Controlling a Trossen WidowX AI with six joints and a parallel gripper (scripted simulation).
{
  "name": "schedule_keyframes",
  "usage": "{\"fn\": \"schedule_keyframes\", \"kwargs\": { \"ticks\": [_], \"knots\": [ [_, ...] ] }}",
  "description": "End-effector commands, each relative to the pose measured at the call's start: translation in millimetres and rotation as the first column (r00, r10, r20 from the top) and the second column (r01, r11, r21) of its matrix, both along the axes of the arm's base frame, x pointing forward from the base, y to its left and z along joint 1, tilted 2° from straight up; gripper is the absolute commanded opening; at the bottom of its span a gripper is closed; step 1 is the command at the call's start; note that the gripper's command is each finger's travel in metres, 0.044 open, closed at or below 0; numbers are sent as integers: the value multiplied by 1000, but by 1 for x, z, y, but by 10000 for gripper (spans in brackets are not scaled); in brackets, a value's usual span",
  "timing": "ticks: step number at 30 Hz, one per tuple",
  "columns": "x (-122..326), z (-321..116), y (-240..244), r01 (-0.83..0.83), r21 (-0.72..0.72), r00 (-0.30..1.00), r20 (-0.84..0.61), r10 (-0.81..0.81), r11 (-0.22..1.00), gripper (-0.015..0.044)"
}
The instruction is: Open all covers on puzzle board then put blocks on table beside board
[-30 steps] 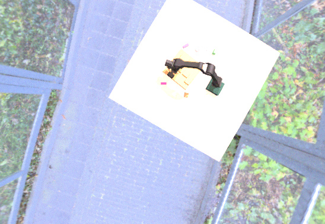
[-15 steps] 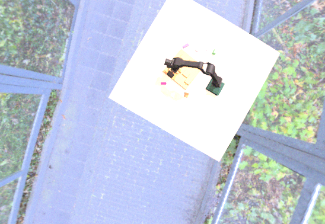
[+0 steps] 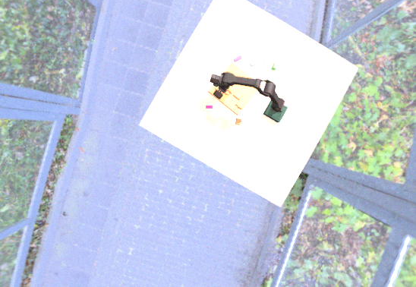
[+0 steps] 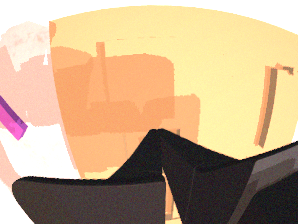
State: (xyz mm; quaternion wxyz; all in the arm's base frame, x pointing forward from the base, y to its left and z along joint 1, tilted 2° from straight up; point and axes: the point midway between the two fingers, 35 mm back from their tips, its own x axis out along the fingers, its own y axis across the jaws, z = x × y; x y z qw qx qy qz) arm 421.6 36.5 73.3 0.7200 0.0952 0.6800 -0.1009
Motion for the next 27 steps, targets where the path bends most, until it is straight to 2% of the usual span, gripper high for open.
{"fn": "schedule_keyframes", "kwargs": {
  "ticks": [1,9,10,15,21,27],
  "knots": [
    [1,10,0,-3,1,1000,12,3,1000,0],
    [1,21,-1,-3,1,1000,12,3,1000,0],
    [-1,12,0,13,1,1000,0,-13,1000,0],
    [-22,16,8,344,21,939,2,-344,939,0],
    [-54,19,18,732,47,681,-7,-732,680,0],
    [-88,18,24,960,67,275,-27,-961,273,0]
  ]
}}
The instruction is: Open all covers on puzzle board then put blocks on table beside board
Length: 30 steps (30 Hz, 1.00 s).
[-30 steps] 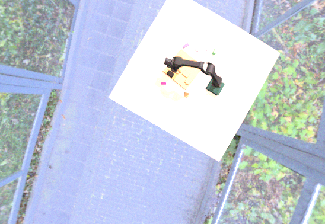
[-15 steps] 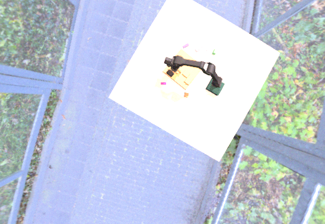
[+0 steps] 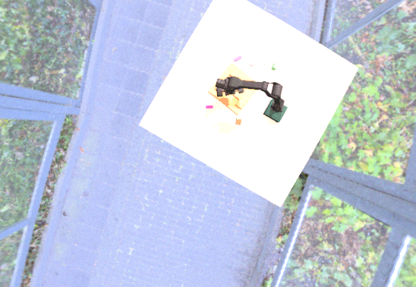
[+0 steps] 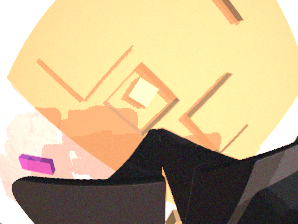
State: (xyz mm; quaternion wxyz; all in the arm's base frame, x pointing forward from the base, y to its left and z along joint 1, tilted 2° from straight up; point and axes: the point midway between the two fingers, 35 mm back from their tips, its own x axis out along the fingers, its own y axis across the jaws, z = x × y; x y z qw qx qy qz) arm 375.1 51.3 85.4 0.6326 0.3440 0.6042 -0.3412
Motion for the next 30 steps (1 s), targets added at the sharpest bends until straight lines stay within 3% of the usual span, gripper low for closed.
{"fn": "schedule_keyframes", "kwargs": {
  "ticks": [1,5,30],
  "knots": [
    [-47,6,11,595,40,803,16,-596,802,0],
    [-62,4,12,739,50,672,10,-740,672,0],
    [-62,4,12,739,50,672,10,-740,672,0]
  ]
}}
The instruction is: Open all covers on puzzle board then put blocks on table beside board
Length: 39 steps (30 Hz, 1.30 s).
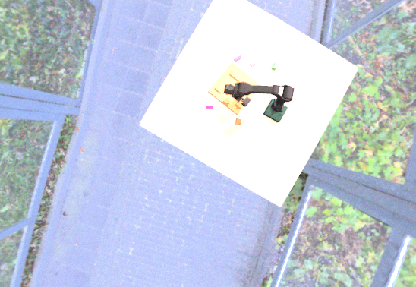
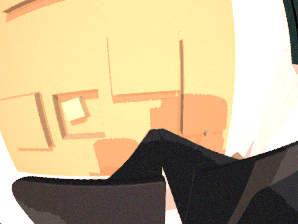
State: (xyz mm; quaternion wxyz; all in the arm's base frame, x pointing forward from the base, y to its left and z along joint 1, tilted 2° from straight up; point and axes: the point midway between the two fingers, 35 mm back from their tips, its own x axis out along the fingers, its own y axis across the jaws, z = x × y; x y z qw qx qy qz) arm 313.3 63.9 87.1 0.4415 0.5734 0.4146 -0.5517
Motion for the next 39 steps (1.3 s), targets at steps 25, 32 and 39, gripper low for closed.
{"fn": "schedule_keyframes", "kwargs": {
  "ticks": [25,32,39],
  "knots": [
    [0,1,0,5,0,1000,9,-5,1000,0],
    [1,-5,0,5,0,1000,9,-5,1000,0],
    [2,-12,0,5,0,1000,9,-5,1000,0]
  ]
}}
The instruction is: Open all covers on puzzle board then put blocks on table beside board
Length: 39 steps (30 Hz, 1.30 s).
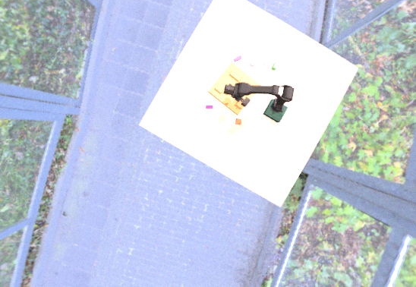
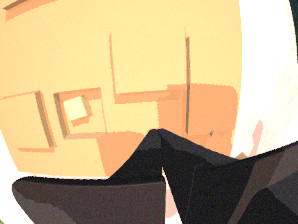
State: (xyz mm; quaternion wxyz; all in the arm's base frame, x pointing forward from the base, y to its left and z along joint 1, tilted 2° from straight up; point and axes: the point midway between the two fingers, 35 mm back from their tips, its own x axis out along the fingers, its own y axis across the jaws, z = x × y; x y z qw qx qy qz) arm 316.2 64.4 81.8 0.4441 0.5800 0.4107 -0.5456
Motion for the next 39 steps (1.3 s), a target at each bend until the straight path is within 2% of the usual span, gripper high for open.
{"fn": "schedule_keyframes", "kwargs": {
  "ticks": [1,39],
  "knots": [
    [-1,-8,-1,3,-4,1000,-10,-3,1000,0],
    [1,-45,-1,3,-4,1000,-11,-3,1000,0]
  ]
}}
